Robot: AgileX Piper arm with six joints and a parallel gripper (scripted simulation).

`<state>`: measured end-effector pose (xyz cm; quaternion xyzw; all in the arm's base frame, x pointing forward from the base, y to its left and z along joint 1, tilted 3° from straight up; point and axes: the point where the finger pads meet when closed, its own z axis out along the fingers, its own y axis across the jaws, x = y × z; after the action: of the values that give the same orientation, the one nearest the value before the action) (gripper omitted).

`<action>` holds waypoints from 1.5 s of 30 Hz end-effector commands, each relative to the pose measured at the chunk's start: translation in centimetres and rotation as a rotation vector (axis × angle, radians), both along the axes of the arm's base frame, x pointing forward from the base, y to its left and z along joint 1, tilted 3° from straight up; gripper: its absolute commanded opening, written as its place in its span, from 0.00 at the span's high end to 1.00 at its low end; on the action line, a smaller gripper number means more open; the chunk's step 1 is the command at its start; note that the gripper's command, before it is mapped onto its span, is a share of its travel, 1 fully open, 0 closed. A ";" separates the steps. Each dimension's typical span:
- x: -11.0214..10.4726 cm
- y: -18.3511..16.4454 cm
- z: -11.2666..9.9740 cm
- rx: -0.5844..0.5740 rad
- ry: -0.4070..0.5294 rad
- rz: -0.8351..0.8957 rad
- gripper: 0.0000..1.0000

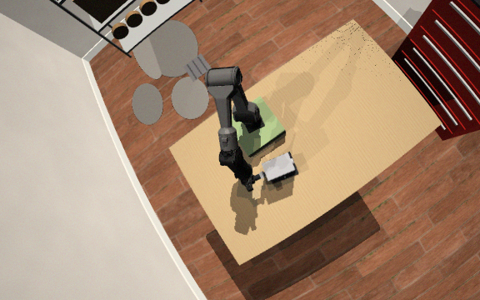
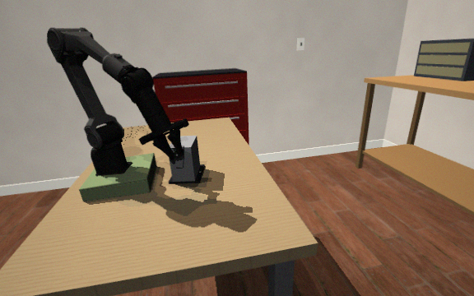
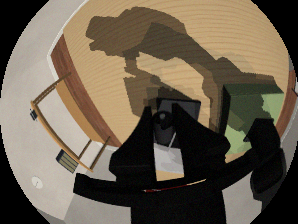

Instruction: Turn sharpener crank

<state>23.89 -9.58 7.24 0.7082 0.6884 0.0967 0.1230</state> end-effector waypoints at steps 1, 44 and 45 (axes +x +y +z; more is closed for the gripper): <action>0.0 0.0 0.0 0.000 0.000 0.000 0.80; -0.5 0.0 1.9 -0.003 -0.003 -0.001 0.31; -0.6 0.0 2.2 -0.003 -0.003 -0.001 0.31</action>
<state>23.27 -9.47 9.06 0.7082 0.6886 0.0965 0.1221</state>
